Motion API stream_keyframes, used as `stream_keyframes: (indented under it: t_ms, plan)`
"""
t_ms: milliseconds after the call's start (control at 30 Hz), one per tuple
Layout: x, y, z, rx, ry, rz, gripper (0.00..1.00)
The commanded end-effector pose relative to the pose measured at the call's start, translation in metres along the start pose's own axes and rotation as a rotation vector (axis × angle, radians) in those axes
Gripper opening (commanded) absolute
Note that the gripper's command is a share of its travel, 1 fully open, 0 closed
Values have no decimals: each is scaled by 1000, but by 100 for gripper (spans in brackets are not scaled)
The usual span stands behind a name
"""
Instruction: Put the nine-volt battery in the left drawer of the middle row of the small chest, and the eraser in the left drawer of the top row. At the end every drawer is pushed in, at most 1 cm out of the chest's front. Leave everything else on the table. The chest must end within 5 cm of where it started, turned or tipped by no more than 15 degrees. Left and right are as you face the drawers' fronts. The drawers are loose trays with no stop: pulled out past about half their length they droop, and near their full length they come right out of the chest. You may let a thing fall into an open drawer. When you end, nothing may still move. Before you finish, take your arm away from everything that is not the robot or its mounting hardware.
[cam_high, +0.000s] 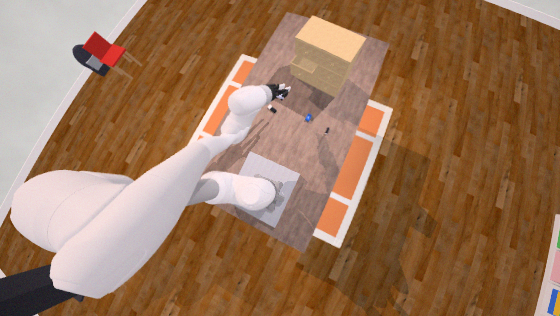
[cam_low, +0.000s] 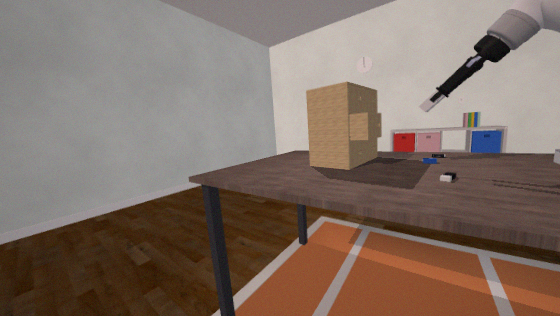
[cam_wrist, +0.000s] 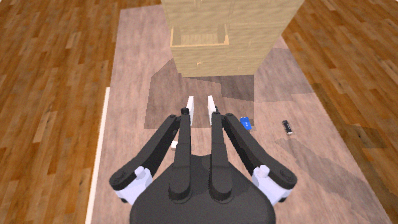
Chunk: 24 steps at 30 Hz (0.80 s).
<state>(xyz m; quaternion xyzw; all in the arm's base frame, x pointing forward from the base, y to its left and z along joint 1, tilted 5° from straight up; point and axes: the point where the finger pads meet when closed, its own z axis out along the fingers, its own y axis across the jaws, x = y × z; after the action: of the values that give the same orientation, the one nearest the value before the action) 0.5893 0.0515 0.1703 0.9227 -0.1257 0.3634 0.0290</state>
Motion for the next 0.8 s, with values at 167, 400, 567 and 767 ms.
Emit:
stream_keyframes:
  t_ms: [167,400,567,767]
  plan:
    - [2,1,-14,3,-191,-8,20]
    - [2,1,-37,2,-395,-8,20]
    - [2,1,-53,2,-531,-8,20]
    - [3,1,-64,2,-622,-8,20]
